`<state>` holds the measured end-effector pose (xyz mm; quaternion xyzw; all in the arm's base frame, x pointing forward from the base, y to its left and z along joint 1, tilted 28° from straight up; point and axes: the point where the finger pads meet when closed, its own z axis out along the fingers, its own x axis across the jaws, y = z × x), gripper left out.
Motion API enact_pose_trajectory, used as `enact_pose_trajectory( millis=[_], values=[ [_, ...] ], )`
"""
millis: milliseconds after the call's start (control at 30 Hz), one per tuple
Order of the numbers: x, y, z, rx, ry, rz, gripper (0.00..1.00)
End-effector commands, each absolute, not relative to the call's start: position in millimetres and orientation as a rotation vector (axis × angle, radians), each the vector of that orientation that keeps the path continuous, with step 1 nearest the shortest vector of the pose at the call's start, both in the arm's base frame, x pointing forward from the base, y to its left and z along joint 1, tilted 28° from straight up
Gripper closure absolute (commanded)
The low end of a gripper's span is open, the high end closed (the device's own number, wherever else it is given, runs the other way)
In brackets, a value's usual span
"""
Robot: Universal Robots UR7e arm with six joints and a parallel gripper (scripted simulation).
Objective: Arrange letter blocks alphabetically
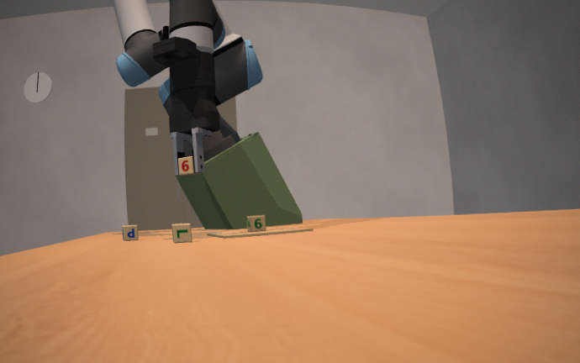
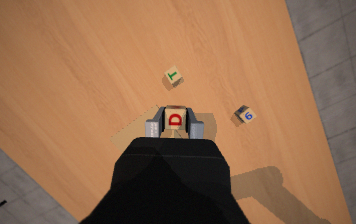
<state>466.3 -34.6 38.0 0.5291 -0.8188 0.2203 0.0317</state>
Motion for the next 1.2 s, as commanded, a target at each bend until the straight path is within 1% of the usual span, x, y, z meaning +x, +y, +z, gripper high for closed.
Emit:
enact_pose_trajectory(
  millis=[0,733,1167],
  values=[
    [459,-18,28,1.461,-2.653,0.690,0.51],
    [432,36,0,0.925,-2.972,0.720,0.51],
    [406,71,-19,0.520,-3.134,0.737,0.51]
  ],
)
